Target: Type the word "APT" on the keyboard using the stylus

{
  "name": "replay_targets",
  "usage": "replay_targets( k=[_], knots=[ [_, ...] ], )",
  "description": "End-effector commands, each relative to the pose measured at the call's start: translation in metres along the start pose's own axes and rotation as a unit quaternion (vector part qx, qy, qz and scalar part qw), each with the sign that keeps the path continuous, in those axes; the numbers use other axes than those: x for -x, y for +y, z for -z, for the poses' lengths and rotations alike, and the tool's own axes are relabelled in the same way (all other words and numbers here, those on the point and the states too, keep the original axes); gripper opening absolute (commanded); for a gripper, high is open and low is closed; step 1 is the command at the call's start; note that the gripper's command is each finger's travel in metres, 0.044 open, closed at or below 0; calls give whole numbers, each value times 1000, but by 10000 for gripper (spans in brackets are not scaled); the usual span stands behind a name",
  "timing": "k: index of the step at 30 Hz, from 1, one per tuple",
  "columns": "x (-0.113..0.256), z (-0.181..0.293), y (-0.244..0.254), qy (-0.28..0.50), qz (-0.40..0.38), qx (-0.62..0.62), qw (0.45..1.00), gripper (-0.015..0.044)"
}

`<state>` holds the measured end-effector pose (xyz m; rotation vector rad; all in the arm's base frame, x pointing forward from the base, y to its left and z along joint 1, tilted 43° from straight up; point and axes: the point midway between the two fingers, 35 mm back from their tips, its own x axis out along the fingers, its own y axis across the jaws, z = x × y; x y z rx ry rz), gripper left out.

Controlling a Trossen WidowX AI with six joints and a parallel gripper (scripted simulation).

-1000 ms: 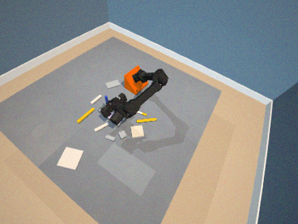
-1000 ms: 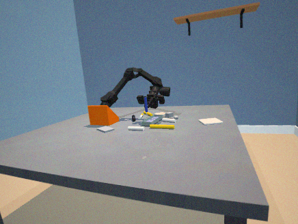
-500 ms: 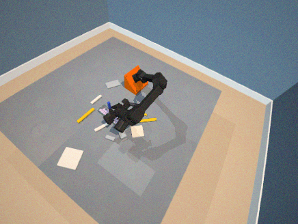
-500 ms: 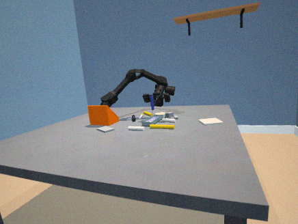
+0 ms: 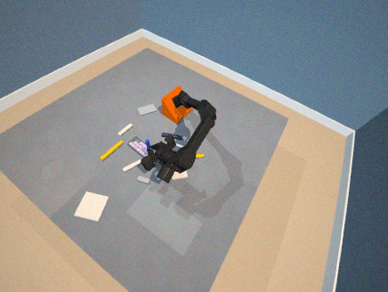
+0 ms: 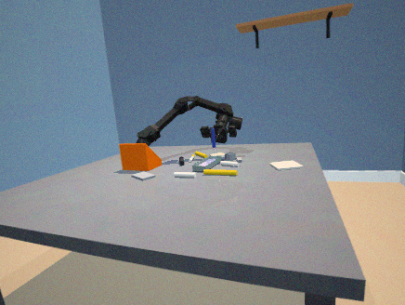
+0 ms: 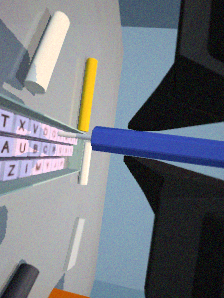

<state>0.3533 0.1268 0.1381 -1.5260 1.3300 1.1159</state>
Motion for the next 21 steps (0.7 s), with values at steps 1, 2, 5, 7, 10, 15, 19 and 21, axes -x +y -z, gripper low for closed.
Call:
replay_targets(
  k=[1, 2, 5, 7, 10, 15, 19, 21],
  knots=[
    [5, -5, -2, -1, -2, -3, 1000, 0],
    [5, -5, -2, -1, -2, -3, 1000, 0],
    [1, -12, -3, -1, -3, -3, 1000, 0],
    [-4, -21, -3, -1, -3, -3, 1000, 0],
    [-4, -22, -3, -1, -3, -3, 1000, 0],
    [-6, -24, -4, -1, -3, -3, 1000, 53],
    [-7, -26, -5, -1, -3, -3, 1000, 81],
    [-8, -27, -5, -1, -3, -3, 1000, 81]
  ],
)
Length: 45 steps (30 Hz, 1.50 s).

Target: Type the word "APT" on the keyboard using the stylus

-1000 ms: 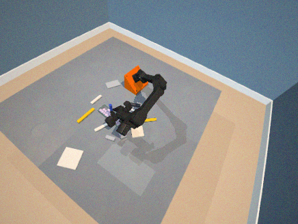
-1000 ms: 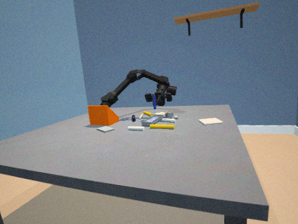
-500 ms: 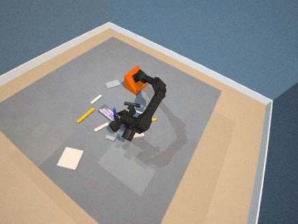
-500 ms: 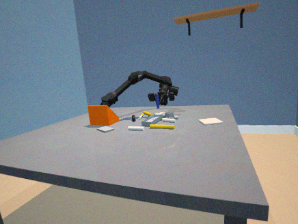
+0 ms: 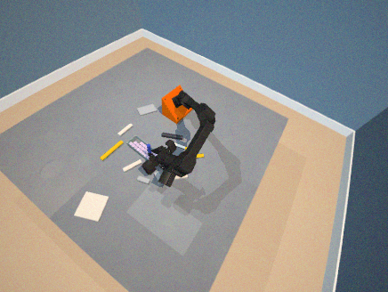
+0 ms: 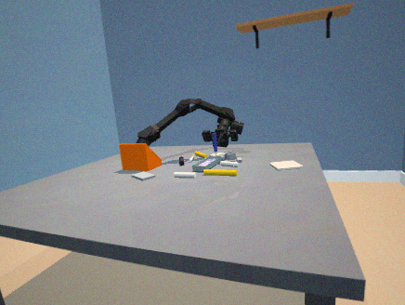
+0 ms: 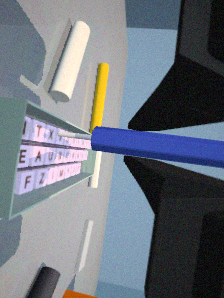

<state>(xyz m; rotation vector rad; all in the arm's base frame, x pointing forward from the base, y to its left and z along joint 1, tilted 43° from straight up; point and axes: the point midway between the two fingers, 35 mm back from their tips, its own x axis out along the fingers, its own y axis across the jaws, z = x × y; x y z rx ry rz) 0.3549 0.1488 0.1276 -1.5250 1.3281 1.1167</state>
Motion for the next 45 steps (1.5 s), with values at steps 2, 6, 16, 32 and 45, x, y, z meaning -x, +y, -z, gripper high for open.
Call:
replay_targets(
  k=[2, 6, 16, 32, 45],
  knots=[
    [-3, -3, -1, 0, -3, -3, 1000, 81],
    [-3, -3, -1, 0, -3, -3, 1000, 81],
    [-5, -6, -1, -1, -3, -3, 1000, 81],
    [-7, -9, -1, -1, -3, -3, 1000, 81],
    [-8, -11, -1, -1, -3, -3, 1000, 81]
  ],
)
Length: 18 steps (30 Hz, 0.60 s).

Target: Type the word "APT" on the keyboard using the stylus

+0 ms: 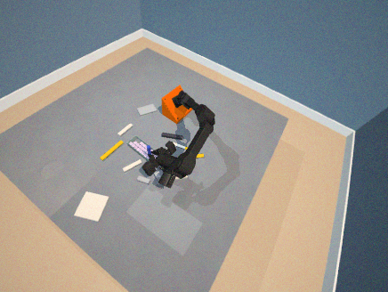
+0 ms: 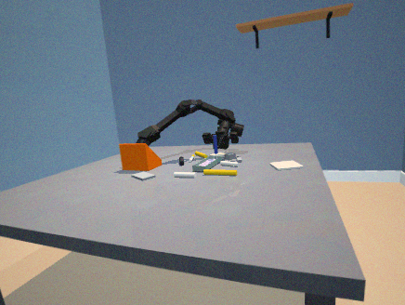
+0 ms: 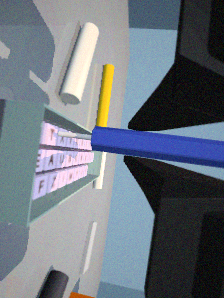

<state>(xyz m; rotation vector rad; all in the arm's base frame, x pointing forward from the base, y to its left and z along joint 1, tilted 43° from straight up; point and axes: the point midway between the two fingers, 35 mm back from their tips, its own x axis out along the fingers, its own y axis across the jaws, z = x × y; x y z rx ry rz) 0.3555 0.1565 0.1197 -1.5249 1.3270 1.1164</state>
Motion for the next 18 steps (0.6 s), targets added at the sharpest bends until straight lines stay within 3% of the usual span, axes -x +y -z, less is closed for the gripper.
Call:
replay_targets(
  k=[1, 18],
  knots=[
    [-3, -2, 1, 0, -3, -3, 1000, 81],
    [-6, -7, 1, -1, -3, -3, 1000, 81]
  ],
)
